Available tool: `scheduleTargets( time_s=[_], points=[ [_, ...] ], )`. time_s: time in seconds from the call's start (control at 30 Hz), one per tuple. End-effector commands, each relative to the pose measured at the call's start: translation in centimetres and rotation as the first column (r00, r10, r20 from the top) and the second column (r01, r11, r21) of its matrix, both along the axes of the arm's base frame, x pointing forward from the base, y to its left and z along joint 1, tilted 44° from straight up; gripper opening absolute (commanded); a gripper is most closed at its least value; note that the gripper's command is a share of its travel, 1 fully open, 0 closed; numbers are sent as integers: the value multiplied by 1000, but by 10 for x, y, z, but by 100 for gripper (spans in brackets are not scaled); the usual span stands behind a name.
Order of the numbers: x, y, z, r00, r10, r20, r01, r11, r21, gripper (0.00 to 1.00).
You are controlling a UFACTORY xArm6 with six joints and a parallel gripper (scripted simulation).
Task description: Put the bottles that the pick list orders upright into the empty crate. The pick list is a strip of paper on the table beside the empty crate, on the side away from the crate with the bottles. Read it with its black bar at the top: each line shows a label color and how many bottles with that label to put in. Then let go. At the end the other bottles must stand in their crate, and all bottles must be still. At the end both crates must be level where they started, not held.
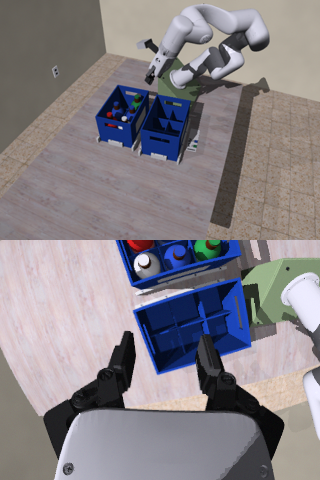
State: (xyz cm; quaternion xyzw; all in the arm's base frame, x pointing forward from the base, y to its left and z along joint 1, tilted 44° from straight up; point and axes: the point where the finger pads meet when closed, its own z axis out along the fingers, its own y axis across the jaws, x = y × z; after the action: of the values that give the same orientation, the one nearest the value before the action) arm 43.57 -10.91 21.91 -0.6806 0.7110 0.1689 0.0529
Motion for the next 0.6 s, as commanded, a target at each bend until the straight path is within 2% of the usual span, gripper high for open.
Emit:
scheduleTargets(
  time_s=[0.0,0.1,0.3,0.43,0.57],
  points=[
    [-3,12,12,999,30,21,-30,999,20,65],
    [-7,23,21,994,94,60,-97,993,62,65],
    [-12,36,31,994,94,60,-97,993,62,65],
    [-18,51,43,976,180,122,-194,974,114,65],
    [-23,65,53,976,180,122,-194,974,114,65]
  ],
)
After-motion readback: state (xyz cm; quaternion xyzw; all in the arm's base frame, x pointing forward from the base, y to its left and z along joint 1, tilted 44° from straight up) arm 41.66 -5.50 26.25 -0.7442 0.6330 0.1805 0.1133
